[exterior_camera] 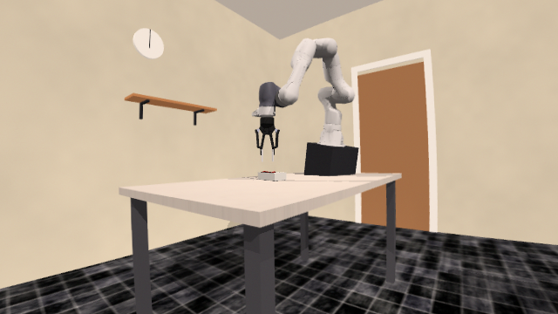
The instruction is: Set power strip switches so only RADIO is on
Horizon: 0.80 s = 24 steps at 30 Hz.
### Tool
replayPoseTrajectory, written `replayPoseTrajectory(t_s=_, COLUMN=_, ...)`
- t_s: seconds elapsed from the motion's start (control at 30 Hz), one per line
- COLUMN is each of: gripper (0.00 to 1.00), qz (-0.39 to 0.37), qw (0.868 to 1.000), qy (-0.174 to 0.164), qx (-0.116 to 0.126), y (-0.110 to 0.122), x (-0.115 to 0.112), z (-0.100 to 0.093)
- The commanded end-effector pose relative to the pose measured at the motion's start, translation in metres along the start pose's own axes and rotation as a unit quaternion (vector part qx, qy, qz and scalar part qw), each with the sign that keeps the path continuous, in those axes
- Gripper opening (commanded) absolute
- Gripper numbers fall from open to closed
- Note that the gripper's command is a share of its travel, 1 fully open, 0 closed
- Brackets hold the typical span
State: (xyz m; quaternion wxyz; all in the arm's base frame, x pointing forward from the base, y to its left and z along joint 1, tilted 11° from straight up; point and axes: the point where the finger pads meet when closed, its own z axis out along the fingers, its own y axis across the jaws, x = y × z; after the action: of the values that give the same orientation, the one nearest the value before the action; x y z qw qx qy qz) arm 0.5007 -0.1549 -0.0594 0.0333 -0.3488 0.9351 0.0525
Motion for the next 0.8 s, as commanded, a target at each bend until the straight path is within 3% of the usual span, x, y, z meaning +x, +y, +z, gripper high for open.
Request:
replayPoseTrajectory(t_s=0.0, gripper=0.0, qz=-0.124, qw=0.992, qy=-0.021, qx=0.003, y=-0.0027, x=0.0009, z=-0.001)
replayPoseTrajectory(t_s=0.27, gripper=0.0, qz=-0.229, qw=0.973, qy=-0.038, qx=0.006, y=-0.0027, x=0.0009, z=-0.001)
replayPoseTrajectory(t_s=0.77, gripper=0.0, qz=-0.229, qw=0.973, qy=-0.038, qx=0.006, y=-0.0027, x=0.0009, z=-0.001)
